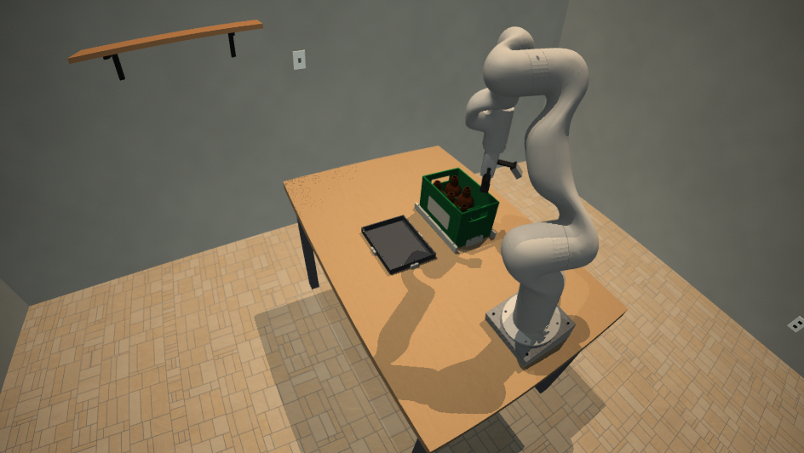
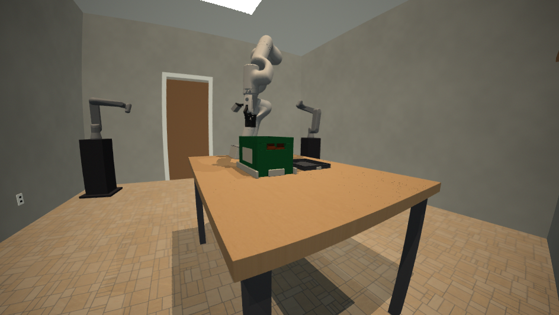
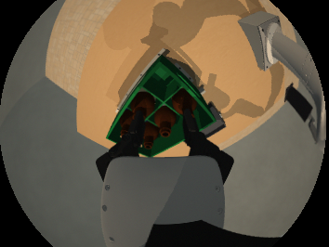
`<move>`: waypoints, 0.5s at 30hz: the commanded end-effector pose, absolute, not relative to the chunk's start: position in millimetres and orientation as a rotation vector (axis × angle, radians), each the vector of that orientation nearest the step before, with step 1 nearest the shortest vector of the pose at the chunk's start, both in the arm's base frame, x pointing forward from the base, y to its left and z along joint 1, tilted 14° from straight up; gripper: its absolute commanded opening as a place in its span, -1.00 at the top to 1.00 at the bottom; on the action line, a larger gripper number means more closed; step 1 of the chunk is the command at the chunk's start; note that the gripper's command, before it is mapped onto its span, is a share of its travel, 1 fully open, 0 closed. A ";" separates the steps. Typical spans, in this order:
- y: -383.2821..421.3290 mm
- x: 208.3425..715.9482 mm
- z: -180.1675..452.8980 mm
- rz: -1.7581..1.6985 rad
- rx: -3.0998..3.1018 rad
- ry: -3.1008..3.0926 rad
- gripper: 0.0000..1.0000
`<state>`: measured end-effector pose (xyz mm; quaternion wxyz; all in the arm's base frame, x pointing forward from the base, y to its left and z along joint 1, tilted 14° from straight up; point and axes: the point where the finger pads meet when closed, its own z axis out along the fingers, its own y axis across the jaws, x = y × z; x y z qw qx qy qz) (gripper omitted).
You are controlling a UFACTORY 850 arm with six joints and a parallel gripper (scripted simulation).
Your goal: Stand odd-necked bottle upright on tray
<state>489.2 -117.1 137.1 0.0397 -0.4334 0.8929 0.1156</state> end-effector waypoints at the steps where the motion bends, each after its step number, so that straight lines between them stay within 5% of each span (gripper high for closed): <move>1: -117.3 490.0 136.8 0.352 -1.328 2.735 -0.30; 15: -115.6 489.7 127.5 0.352 -1.328 2.735 -0.30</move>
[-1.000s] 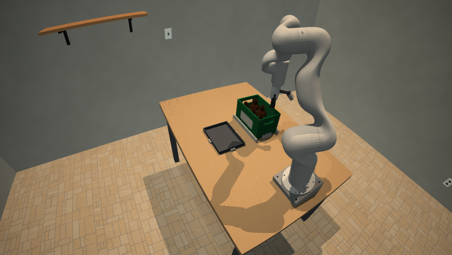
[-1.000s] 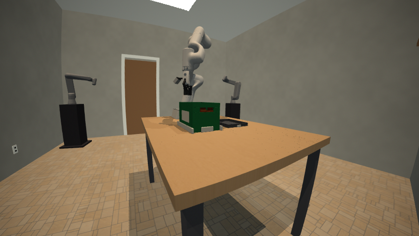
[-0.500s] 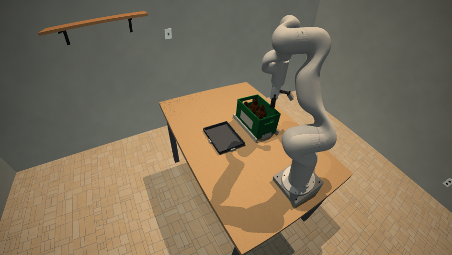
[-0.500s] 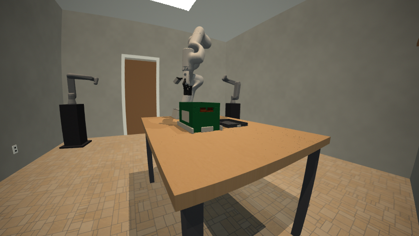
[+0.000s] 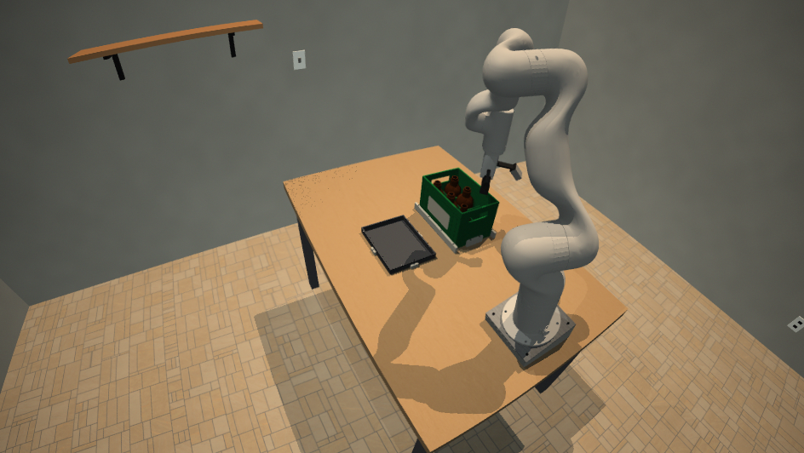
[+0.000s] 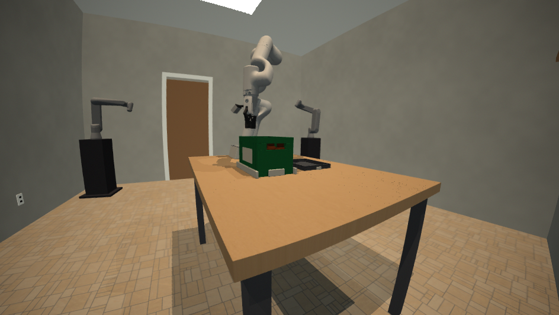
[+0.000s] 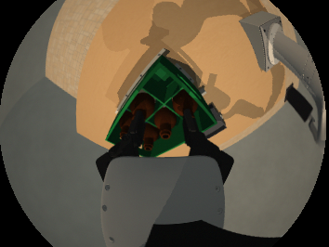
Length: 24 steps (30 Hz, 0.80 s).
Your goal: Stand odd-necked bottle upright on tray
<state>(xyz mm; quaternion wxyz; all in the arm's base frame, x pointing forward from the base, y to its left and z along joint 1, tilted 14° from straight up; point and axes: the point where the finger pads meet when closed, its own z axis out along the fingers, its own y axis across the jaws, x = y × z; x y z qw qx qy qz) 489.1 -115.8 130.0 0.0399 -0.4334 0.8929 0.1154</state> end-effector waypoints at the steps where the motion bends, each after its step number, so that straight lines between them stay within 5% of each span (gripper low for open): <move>1: -115.4 489.7 126.3 0.352 -1.328 2.735 -0.30; 24: -110.7 489.1 100.6 0.352 -1.328 2.735 -0.30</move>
